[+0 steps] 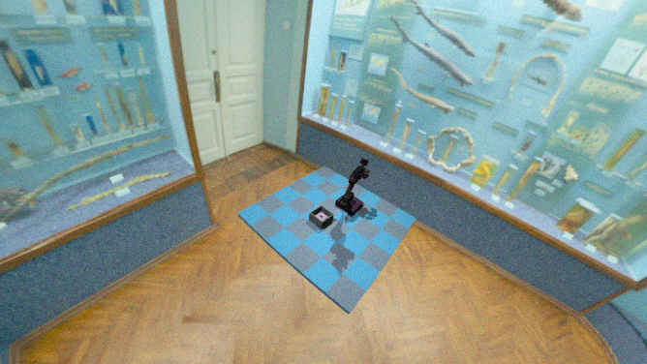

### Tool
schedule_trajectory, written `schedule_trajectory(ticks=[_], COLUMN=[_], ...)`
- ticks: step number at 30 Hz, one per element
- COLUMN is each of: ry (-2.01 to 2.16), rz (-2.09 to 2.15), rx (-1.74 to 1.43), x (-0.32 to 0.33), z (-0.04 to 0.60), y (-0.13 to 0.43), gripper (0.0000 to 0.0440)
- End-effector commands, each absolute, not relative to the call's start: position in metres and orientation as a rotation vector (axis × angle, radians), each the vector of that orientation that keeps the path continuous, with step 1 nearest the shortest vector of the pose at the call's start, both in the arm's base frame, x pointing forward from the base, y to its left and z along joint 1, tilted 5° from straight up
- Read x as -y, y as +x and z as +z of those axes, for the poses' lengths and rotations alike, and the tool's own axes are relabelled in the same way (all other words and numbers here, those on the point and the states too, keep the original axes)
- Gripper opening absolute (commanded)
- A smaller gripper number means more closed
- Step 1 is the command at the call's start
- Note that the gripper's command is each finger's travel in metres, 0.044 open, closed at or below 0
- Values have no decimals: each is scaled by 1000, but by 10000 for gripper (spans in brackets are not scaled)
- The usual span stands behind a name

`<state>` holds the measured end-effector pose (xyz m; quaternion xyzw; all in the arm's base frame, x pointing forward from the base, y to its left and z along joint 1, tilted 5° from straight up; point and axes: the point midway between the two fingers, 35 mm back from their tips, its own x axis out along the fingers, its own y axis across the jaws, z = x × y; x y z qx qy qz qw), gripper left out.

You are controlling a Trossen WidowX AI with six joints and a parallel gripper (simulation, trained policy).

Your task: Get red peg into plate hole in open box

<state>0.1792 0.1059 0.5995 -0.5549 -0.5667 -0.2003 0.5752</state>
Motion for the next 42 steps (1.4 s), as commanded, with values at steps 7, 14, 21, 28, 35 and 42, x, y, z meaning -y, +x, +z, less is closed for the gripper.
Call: schedule_trajectory(ticks=[7,14,21,28,35,42], ry=[-1179,-978,-742,-482,-208,71], rz=[-544,-628,-724,-832,-948,-1054], rx=[1517,1704,1846,1934,1960,1928], x=[-111,-101,-75,-35,15,67], z=[606,609,602,588,566,537], y=[121,58,2,-44,-75,-89], gripper=[440,440,440,440,440,440])
